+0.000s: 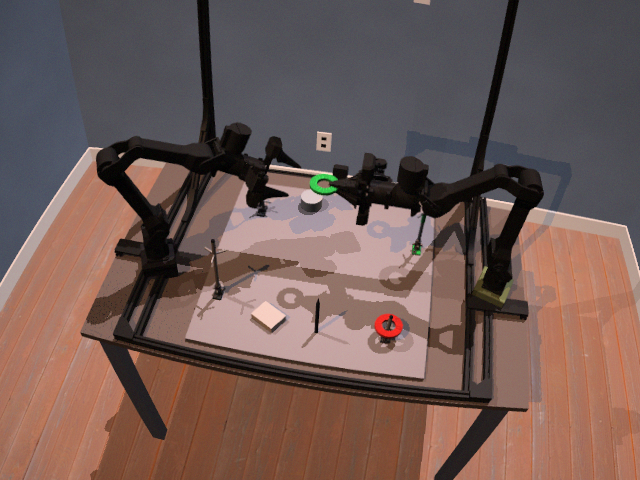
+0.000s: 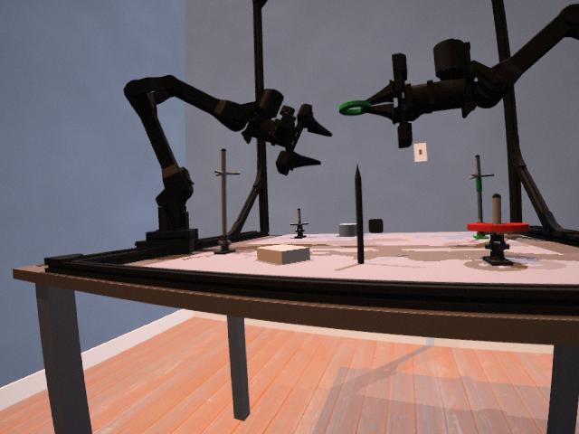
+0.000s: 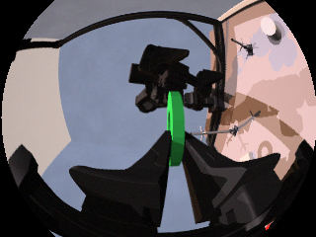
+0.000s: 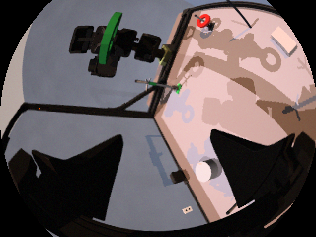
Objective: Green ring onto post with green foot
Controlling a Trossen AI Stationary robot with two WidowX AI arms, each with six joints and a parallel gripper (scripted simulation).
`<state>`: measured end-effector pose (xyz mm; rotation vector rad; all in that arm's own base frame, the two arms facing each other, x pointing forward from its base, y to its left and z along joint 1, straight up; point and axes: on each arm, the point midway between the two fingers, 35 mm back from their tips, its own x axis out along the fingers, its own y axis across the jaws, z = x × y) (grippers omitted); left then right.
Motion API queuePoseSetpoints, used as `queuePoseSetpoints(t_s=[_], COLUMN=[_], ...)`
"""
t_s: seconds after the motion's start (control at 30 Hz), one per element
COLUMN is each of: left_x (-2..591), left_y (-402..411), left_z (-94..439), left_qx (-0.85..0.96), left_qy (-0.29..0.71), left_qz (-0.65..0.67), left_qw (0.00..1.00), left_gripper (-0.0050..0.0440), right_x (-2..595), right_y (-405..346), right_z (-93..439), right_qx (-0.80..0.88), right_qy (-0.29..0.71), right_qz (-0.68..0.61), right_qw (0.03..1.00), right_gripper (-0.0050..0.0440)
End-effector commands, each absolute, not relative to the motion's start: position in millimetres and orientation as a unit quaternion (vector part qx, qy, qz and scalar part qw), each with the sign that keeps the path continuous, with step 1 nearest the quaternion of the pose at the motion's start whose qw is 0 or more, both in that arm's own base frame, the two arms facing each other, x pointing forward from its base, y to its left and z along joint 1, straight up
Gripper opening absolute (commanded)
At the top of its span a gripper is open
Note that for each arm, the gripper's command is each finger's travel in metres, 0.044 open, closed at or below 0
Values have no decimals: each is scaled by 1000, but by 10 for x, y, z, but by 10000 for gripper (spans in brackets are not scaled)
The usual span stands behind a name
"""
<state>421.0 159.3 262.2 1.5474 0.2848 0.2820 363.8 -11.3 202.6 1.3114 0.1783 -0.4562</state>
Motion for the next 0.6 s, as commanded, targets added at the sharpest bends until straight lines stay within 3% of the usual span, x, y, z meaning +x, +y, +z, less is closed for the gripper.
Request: queuePoseSetpoints(t_s=[0.0, 0.3, 0.57], left_x=[4205, 4205, 4205], left_y=[1596, 1596, 1596], left_z=[2627, 2627, 2627], left_qx=[695, 695, 695], left_qy=[129, 129, 129], left_qz=[129, 129, 129], left_qw=[695, 695, 695], left_gripper=[0, 0, 0], right_x=[3601, 3491, 3470], right_y=[-355, -713, -748], right_z=[2157, 2514, 2563], right_qx=[638, 685, 689], right_qy=[2, -142, -158], right_qz=[-205, -165, -158], right_qw=[742, 695, 689], right_gripper=[400, 400, 400])
